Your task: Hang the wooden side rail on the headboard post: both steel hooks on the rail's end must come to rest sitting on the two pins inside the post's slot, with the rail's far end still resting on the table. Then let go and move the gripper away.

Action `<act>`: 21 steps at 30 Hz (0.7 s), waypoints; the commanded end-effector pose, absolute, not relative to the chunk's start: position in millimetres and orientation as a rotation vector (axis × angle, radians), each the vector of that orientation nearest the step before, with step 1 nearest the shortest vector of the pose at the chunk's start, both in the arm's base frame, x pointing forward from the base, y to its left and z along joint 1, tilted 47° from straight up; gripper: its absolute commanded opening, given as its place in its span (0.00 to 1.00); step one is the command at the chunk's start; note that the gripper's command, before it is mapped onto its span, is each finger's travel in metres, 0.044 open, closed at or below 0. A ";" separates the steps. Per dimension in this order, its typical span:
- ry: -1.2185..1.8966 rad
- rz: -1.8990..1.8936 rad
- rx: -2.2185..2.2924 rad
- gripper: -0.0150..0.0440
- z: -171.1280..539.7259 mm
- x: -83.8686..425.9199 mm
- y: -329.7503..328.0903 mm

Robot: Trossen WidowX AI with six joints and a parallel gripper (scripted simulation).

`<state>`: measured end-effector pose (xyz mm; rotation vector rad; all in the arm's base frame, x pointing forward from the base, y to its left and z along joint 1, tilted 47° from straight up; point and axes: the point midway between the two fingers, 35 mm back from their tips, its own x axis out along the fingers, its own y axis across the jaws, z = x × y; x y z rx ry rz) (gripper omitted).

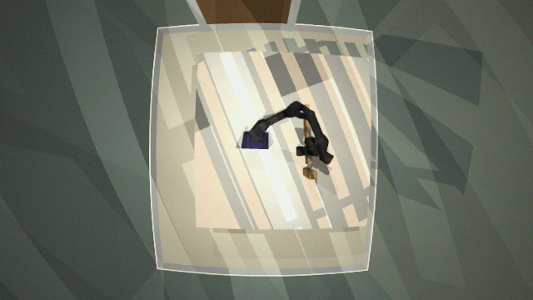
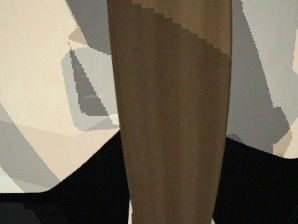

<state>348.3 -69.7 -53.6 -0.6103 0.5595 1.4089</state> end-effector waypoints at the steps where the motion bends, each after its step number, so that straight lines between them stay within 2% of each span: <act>1: 0.559 1.403 -0.619 0.25 -53.0 349.6 -73.4; 21: 0.559 1.403 -0.619 0.25 -55.0 349.0 -74.5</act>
